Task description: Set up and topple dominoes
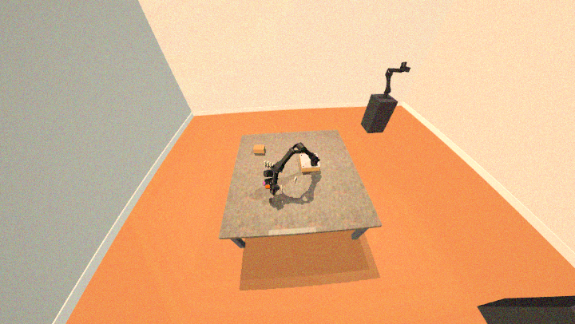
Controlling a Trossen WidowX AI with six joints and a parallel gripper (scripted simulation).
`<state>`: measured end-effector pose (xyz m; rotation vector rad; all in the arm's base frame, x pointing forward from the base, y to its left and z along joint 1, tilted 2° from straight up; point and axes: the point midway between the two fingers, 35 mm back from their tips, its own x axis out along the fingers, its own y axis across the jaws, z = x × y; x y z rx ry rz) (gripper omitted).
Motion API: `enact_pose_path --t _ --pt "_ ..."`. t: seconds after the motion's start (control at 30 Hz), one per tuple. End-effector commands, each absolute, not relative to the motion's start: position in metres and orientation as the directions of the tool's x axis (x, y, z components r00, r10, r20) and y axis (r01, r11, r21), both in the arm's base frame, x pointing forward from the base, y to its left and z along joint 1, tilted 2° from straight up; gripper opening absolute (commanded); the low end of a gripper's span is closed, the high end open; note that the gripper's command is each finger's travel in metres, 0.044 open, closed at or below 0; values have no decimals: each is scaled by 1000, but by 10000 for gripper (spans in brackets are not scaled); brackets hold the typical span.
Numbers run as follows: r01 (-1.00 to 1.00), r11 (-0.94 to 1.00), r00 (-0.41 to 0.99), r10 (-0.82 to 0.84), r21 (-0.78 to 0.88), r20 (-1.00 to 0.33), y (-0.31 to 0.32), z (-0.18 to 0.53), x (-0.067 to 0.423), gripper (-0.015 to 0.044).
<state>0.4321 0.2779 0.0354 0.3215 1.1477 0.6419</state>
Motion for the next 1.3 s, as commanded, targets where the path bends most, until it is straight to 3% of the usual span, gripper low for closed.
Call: enact_pose_path --t 0.0,0.27,0.73,1.0,1.27 --pt "4 979 116 202 204 -973 250 77 381 440" --pt "50 997 24 62 63 -998 231 90 354 440" --pt "50 997 24 60 61 -998 230 89 353 440" --pt "50 997 23 60 61 -998 234 27 354 440" --pt "50 997 23 60 61 -998 234 19 354 440"
